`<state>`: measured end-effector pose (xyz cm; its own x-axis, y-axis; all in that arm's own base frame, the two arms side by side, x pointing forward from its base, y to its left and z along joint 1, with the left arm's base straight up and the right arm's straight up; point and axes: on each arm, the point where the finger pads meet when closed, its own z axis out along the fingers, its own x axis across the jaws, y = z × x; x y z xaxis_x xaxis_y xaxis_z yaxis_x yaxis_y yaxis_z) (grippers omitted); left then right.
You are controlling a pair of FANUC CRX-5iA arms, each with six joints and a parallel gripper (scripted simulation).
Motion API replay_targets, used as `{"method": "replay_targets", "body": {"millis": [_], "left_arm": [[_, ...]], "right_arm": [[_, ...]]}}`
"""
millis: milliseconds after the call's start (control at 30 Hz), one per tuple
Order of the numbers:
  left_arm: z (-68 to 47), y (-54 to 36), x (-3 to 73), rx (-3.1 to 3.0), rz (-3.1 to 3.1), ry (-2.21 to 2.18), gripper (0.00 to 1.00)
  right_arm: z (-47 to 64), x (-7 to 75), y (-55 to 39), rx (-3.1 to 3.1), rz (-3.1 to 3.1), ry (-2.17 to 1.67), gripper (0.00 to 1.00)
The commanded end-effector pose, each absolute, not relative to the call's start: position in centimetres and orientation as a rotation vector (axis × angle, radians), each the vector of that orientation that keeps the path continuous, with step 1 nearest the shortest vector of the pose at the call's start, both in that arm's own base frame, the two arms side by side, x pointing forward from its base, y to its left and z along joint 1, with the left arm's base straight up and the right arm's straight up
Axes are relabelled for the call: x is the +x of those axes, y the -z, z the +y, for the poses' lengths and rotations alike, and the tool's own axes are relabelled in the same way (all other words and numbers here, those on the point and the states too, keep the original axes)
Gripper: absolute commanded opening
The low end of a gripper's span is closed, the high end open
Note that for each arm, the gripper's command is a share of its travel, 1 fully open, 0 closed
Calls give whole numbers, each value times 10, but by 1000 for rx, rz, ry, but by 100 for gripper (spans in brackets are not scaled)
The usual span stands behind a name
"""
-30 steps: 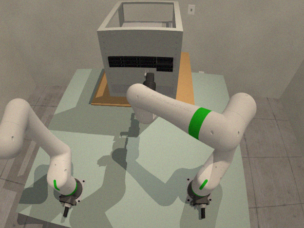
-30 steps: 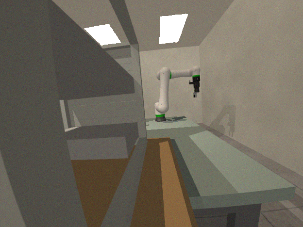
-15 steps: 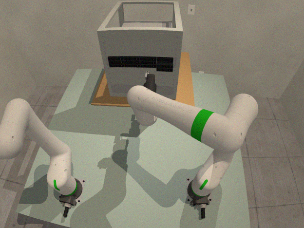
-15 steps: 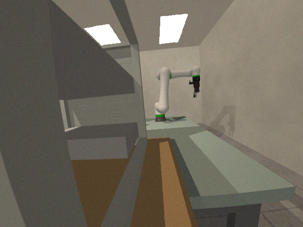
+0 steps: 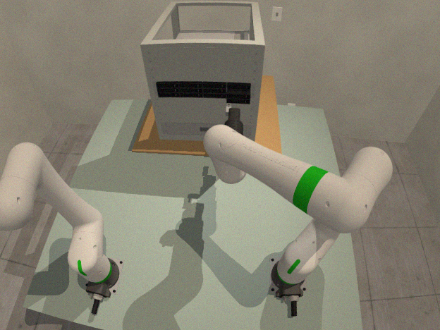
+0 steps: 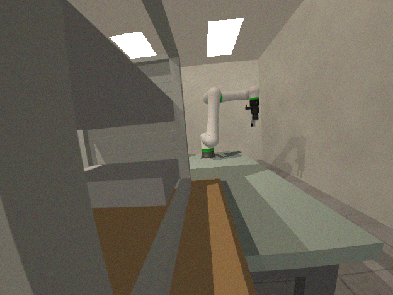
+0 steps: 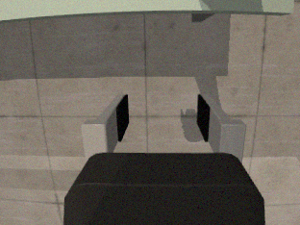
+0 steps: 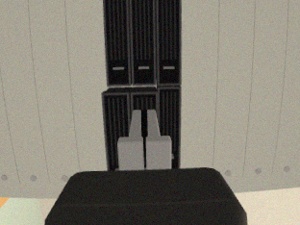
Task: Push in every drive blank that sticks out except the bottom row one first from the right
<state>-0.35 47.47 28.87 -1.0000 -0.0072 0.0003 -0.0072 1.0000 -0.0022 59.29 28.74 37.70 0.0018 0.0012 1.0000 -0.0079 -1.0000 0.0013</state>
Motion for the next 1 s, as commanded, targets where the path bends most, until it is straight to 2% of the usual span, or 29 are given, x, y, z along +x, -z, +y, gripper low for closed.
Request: {"method": "replay_targets", "body": {"millis": [0, 567, 967], "left_arm": [[475, -290, -3, 11, -3142, 0, 100], [475, -290, -3, 11, -3142, 0, 100], [475, -290, -3, 11, -3142, 0, 100]], "right_arm": [[277, 593, -379, 2218, -7, -2218, 0], [248, 595, -379, 2218, -7, -2218, 0], [247, 646, -379, 2218, -7, -2218, 0]]}}
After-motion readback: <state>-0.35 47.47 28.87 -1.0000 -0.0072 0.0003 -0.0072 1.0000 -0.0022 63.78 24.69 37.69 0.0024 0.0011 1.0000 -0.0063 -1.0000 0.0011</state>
